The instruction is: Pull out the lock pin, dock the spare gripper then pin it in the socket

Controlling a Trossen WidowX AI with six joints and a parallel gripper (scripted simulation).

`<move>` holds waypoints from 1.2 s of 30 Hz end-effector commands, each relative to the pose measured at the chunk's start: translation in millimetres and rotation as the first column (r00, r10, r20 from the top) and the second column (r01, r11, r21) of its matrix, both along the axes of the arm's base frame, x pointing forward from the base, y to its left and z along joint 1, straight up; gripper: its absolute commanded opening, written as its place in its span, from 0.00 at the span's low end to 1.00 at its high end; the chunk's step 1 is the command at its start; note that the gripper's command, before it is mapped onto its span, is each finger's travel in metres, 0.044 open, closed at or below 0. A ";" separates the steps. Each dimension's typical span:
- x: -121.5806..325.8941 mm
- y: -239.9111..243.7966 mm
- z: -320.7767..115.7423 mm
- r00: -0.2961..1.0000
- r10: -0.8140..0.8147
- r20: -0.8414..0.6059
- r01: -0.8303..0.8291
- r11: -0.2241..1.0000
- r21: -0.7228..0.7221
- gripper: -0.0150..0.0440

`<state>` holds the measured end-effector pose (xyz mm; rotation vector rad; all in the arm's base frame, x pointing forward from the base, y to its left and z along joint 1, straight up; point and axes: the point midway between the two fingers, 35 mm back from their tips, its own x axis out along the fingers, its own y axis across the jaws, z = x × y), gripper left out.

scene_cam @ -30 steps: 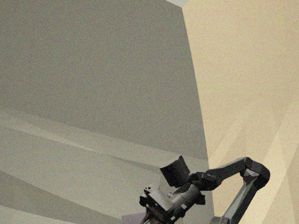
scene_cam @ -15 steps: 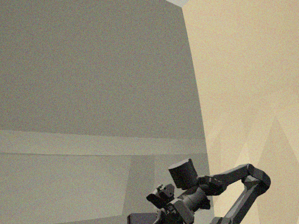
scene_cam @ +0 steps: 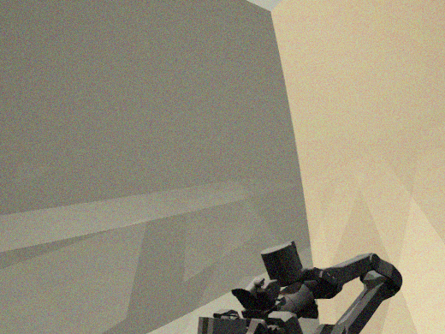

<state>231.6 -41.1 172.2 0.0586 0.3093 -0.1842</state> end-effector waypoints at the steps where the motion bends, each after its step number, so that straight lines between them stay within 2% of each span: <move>1: 0.0 0.7 3.7 1.000 0.012 0.017 -0.011 0.999 -0.033 0.25; 36: 11.8 -2.3 -40.0 1.000 0.011 0.016 -0.010 0.999 -0.042 0.25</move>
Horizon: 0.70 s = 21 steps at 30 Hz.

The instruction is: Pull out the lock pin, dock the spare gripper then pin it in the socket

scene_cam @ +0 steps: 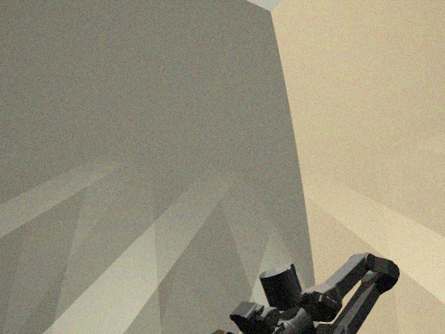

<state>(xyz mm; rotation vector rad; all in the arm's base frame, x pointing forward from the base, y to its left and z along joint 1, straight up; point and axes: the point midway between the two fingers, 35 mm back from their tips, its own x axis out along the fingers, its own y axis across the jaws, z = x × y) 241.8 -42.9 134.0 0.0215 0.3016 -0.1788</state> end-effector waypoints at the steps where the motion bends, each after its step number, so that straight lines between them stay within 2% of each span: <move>1: 2.0 -0.5 -3.2 1.000 0.000 0.012 0.000 1.000 -0.006 0.25; 21: 8.0 -1.7 -28.2 1.000 -0.001 0.012 0.001 1.000 -0.004 0.25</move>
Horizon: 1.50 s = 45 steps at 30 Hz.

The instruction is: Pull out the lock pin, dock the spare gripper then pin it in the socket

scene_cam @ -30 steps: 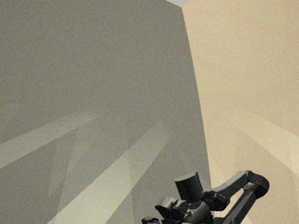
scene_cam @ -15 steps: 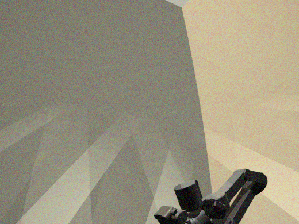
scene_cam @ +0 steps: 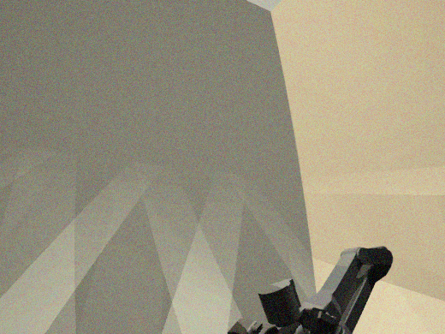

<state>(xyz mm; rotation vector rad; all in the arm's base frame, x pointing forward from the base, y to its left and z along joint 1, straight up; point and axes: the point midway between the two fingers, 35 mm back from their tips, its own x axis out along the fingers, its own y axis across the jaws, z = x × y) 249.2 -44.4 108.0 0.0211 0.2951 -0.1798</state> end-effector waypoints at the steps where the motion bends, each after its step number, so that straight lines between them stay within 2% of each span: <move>1: 0.4 -0.2 -2.8 1.000 0.000 0.005 0.000 1.000 -0.002 0.25; 11: 0.3 -0.1 -0.1 1.000 0.000 0.002 0.000 1.000 0.000 0.25; 28: 0.3 -0.1 -0.1 1.000 0.000 0.002 0.000 1.000 0.000 1.00; 45: -7.1 1.2 18.3 1.000 0.000 -0.009 0.000 1.000 0.001 1.00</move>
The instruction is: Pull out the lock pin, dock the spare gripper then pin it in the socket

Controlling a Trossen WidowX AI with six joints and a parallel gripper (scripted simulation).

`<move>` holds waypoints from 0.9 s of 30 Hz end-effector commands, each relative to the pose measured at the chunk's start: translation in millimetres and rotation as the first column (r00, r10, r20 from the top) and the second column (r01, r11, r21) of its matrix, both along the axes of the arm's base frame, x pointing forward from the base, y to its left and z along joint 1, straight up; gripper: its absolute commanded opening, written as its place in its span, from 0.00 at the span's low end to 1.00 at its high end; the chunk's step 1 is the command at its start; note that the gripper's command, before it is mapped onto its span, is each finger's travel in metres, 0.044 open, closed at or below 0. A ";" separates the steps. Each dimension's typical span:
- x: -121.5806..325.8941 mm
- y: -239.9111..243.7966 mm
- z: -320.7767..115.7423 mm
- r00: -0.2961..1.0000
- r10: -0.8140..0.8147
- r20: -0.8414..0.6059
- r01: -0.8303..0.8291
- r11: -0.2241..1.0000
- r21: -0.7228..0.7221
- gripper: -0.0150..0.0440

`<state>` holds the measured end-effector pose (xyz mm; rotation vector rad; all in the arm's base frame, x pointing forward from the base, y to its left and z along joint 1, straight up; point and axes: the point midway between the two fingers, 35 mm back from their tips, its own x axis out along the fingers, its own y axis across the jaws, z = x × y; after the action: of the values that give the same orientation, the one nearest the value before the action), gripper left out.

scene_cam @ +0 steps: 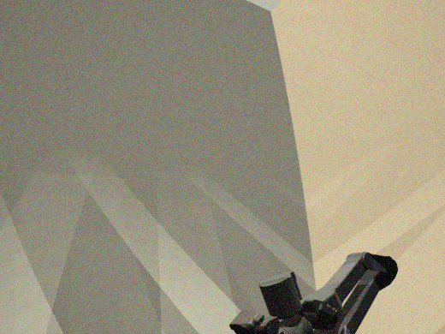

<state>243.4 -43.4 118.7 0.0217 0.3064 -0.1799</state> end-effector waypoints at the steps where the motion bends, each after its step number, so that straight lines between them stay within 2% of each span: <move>1: -1.9 0.4 9.0 1.000 0.000 0.001 0.000 1.000 0.000 1.00; 27: -14.3 2.8 43.2 1.000 0.001 -0.025 -0.001 1.000 0.004 1.00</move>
<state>230.6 -40.9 154.2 0.0237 0.3350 -0.1783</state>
